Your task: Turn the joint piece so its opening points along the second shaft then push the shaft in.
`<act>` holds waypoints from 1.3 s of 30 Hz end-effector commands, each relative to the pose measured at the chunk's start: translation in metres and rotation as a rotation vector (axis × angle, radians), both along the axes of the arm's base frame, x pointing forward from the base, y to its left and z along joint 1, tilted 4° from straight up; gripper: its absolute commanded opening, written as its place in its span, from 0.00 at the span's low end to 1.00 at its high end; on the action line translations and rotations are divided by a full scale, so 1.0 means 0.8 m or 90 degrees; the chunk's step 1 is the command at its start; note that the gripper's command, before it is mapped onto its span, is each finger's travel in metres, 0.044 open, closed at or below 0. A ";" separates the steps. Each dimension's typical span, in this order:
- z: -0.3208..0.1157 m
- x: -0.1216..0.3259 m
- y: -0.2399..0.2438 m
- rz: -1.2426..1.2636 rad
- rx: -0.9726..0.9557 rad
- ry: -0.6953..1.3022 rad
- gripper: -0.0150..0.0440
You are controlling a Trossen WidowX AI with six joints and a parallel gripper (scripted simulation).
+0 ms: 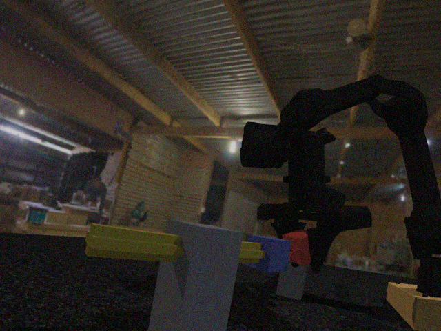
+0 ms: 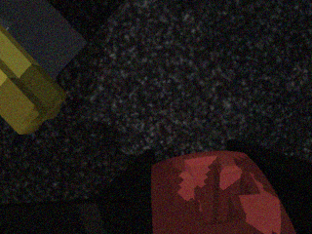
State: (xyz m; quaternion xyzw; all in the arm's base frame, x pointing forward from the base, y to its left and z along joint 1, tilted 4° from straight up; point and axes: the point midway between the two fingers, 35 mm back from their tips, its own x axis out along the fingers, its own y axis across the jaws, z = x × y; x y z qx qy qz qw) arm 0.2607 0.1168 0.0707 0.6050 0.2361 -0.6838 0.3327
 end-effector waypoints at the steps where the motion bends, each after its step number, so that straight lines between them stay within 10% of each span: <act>1: -0.002 0.003 -0.003 0.043 0.014 -0.012 0.25; 39: -0.017 0.035 -0.017 0.415 0.168 -0.068 0.25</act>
